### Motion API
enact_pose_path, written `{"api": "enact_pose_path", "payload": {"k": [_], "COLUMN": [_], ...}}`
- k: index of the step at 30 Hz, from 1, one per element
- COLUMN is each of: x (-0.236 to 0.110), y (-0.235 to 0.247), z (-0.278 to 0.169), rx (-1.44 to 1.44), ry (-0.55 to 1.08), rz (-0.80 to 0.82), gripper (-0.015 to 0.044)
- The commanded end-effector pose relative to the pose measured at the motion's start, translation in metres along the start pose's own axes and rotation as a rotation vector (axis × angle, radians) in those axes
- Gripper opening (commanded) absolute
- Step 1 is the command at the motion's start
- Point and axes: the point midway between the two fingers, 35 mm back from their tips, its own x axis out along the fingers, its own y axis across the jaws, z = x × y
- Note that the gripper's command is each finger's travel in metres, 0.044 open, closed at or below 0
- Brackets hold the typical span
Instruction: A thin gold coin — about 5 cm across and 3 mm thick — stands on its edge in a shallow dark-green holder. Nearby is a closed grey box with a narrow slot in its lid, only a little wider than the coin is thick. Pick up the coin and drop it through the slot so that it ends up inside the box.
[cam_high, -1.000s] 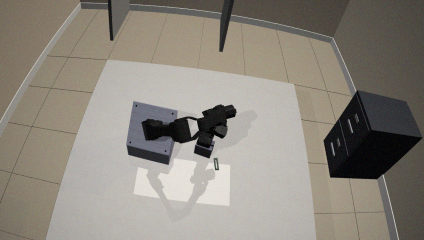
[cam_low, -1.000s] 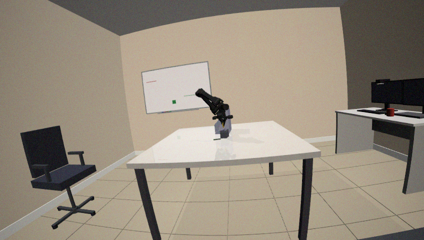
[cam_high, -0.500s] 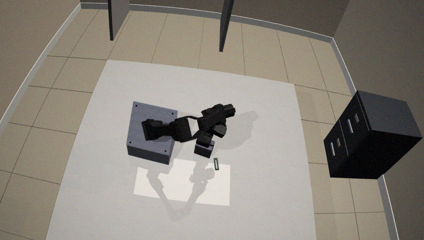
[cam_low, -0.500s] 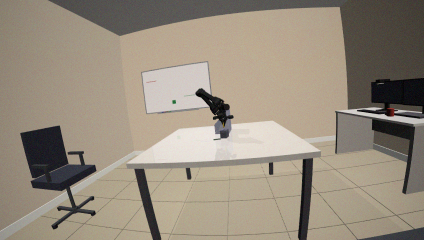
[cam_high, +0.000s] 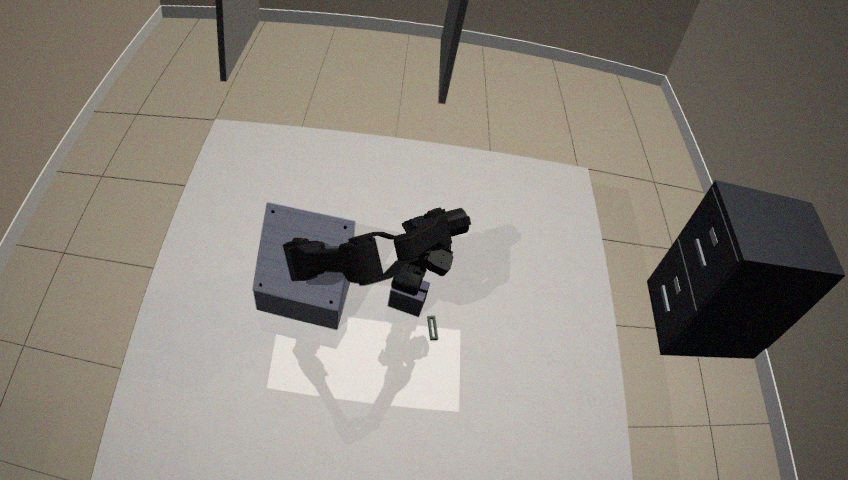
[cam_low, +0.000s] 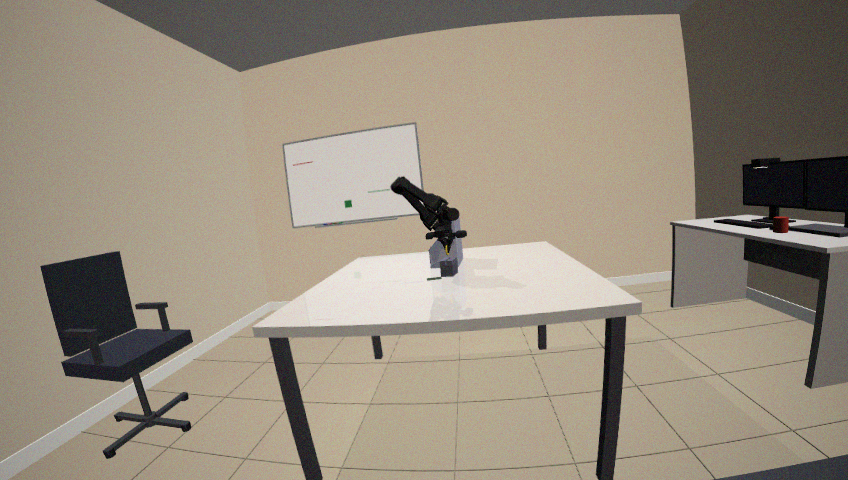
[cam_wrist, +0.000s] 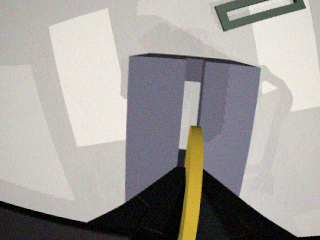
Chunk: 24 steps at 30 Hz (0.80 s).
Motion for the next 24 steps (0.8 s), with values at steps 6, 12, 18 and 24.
{"api": "enact_pose_path", "payload": {"k": [6,12,18,24], "x": [0.005,0.008,0.01,0.013], "y": [0.0,-0.001,-0.001,-0.001], "z": [0.0,-0.001,-0.002,-0.001], "rx": [-0.007,-0.011,-0.011,-0.009], "ry": [-0.001,-0.001,-0.001,-0.001], "rz": [0.0,0.0,0.0,0.0], "gripper": [0.0,0.0,0.0,0.0]}}
